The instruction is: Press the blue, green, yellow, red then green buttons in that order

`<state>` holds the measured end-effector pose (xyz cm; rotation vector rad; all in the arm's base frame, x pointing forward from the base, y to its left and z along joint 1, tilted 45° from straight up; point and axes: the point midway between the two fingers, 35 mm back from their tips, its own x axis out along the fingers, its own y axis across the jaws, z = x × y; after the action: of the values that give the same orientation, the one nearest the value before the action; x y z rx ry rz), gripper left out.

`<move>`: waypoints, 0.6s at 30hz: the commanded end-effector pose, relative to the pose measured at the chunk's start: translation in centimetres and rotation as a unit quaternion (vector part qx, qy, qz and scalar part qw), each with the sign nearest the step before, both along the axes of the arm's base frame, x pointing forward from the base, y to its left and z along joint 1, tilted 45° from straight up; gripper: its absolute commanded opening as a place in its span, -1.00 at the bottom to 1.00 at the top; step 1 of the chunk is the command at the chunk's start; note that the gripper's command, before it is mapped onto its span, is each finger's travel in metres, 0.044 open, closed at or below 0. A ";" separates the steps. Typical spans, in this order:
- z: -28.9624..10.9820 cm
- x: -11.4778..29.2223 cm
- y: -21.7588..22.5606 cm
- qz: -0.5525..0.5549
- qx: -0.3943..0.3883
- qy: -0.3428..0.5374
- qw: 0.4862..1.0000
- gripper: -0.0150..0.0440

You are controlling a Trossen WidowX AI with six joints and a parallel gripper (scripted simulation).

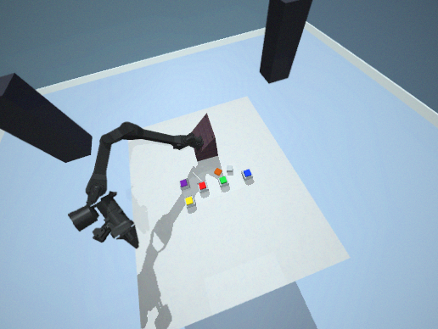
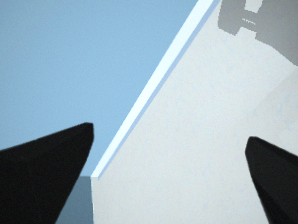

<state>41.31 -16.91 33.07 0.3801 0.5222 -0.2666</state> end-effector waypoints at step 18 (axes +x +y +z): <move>-25.6 2.2 22.0 0.026 0.040 0.383 0.923 0.86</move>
<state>45.16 1.59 11.42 0.4015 1.1949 -0.2974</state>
